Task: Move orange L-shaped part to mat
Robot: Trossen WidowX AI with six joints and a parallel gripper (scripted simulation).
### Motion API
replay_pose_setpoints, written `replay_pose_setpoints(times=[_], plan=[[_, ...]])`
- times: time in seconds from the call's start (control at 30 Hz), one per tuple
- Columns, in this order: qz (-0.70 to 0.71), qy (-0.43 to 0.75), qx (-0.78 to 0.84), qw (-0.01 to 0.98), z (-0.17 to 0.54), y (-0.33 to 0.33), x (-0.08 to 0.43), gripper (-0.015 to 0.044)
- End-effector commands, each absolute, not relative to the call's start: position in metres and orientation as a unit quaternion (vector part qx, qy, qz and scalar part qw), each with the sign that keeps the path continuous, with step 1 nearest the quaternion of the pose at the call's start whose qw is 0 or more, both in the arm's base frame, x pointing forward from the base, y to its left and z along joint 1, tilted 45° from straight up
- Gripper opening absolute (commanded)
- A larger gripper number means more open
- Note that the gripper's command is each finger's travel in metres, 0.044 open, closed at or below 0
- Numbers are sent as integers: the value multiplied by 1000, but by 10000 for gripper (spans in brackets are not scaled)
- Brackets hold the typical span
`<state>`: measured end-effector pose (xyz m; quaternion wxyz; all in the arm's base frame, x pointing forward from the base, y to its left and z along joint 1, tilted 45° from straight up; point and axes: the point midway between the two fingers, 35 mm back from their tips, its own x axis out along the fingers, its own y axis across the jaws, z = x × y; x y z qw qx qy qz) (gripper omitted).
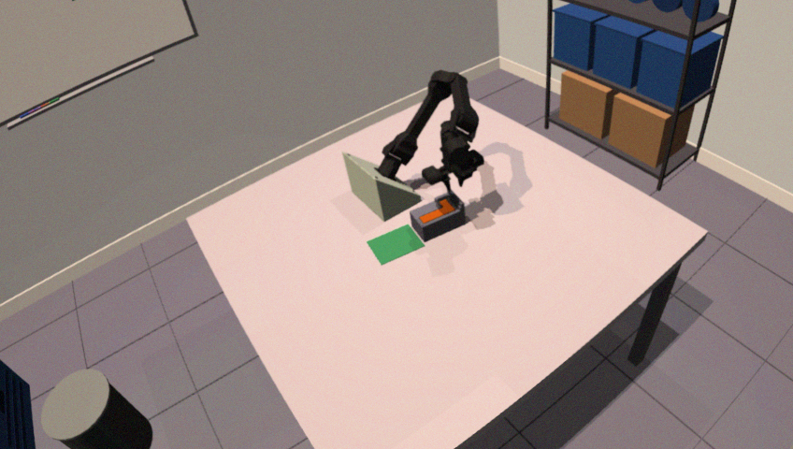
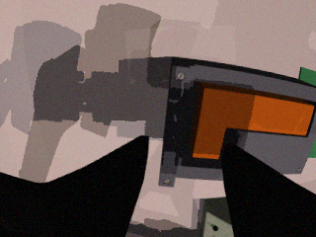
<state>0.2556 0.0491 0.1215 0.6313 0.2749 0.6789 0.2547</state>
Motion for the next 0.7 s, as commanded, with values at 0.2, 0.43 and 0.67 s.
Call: replay_pose_setpoints(times=[0.2,0.43,0.67], plan=[[258,685,279,622,84,90,245,180],[258,685,279,622,80,93,245,180],[258,684,279,622,71,102,245,180]])
